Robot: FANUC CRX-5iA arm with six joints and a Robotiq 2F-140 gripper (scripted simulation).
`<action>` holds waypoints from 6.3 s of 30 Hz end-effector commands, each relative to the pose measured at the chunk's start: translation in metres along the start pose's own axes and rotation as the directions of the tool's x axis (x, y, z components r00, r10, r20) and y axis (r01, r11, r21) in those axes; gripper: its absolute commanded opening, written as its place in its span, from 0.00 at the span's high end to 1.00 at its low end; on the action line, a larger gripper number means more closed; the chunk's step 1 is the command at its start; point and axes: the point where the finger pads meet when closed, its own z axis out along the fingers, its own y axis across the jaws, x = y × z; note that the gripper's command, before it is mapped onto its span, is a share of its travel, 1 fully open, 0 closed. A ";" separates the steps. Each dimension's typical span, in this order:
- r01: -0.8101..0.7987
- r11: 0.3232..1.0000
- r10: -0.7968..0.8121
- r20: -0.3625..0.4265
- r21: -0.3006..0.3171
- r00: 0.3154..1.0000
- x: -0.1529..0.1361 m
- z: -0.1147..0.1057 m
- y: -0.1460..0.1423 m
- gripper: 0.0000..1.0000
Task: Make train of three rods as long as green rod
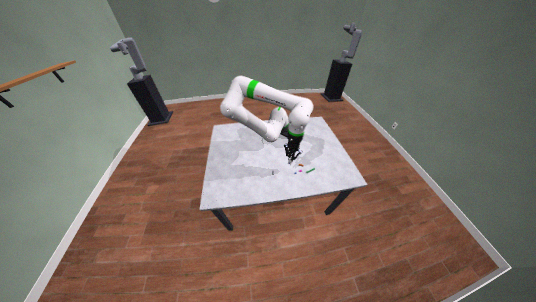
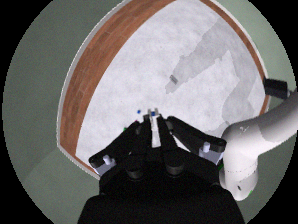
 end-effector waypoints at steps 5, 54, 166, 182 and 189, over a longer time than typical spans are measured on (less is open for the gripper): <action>-0.012 1.000 0.012 -0.009 0.005 1.000 -0.016 -0.003 0.016 0.97; -0.012 1.000 0.012 -0.009 0.005 1.000 -0.016 0.085 0.016 0.97; -0.012 1.000 0.012 -0.009 0.005 1.000 -0.016 0.097 0.016 0.85; -0.012 1.000 0.012 -0.009 0.005 1.000 -0.016 0.069 0.016 0.85; -0.012 1.000 0.012 -0.009 0.005 1.000 -0.016 0.041 0.016 0.85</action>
